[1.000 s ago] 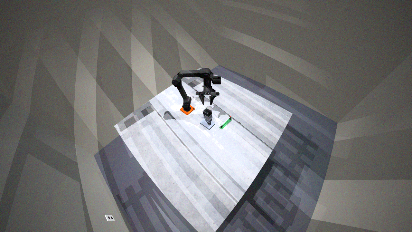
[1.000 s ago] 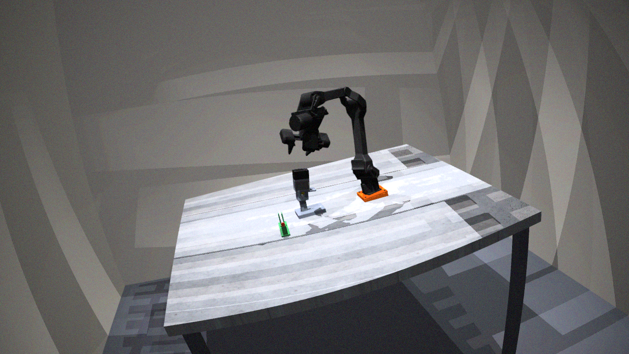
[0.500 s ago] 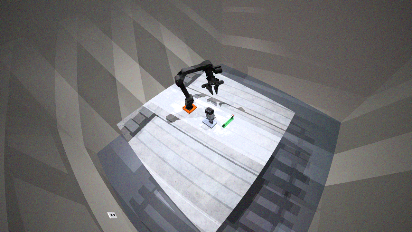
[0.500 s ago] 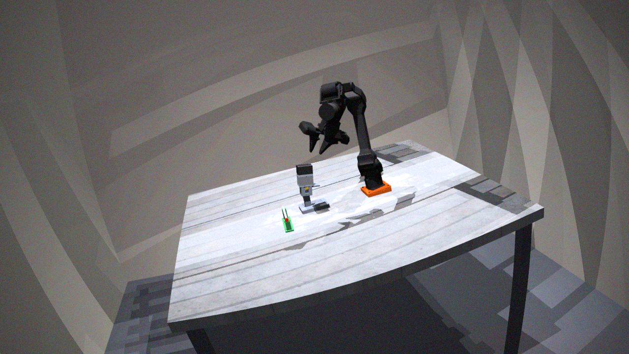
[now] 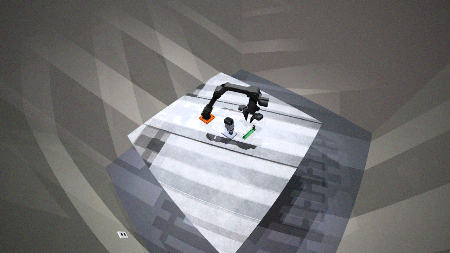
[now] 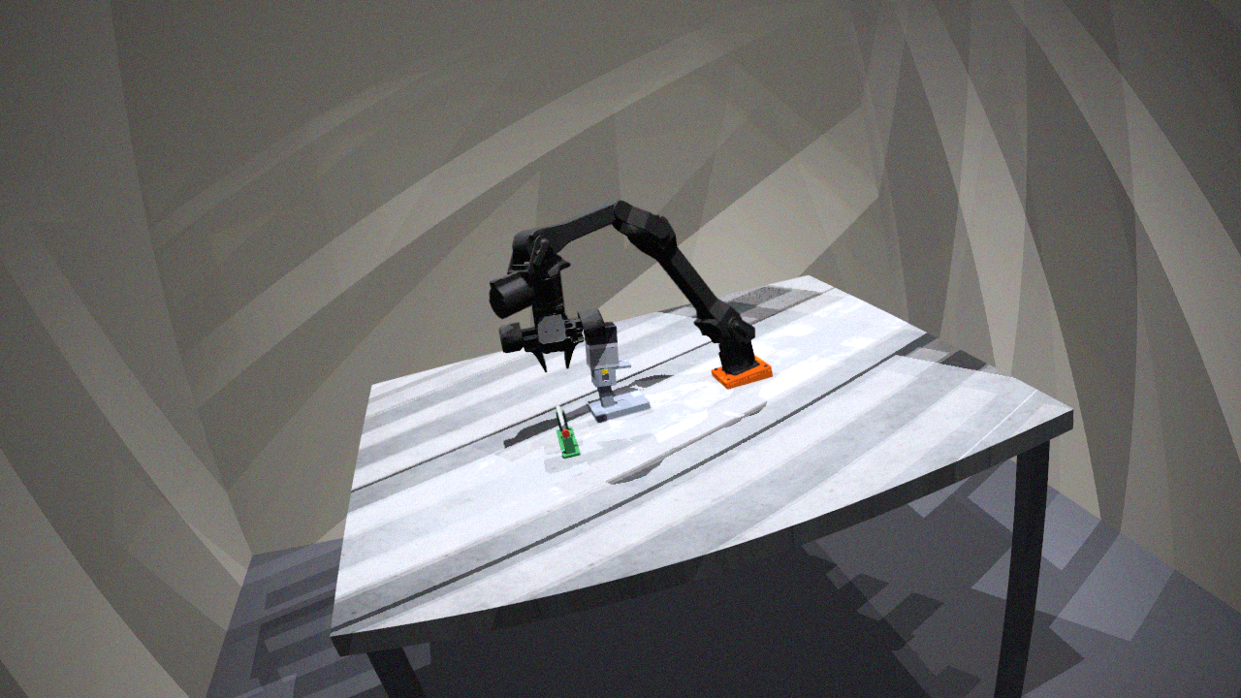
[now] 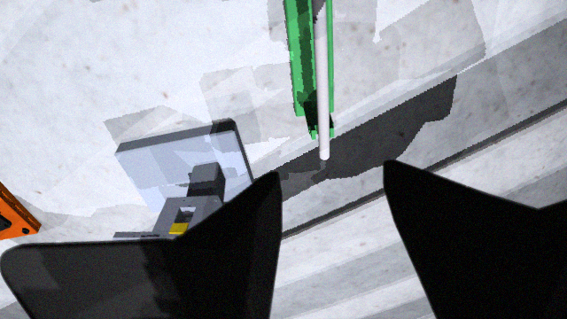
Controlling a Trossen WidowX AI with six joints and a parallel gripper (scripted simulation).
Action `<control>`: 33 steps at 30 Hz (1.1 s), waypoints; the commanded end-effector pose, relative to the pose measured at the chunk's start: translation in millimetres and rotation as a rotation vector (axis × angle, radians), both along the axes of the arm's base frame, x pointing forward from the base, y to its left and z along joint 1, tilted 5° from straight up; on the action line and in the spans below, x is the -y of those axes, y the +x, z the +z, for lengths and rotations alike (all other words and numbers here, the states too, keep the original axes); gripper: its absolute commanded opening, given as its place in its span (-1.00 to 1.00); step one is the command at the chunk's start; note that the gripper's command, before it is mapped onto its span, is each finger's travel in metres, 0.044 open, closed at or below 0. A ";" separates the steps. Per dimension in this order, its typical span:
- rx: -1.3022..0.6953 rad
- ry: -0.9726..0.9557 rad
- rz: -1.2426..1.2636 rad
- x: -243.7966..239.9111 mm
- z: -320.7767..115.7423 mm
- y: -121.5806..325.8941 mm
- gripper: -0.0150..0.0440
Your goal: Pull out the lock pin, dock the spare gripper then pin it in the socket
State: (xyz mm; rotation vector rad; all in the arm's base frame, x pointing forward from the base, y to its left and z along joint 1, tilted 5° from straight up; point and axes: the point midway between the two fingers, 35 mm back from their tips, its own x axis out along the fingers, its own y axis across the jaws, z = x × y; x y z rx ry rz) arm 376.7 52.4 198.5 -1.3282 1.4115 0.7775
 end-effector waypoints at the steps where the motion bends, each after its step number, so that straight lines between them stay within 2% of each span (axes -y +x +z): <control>1: -0.019 0.031 -0.003 5.6 -4.9 10.0 0.12; 7: -0.024 0.032 -0.006 5.7 -14.0 12.2 0.12; 17: -0.057 0.038 -0.024 10.0 -73.8 22.1 0.12; 33: -0.057 0.038 -0.025 10.1 -95.3 25.5 0.12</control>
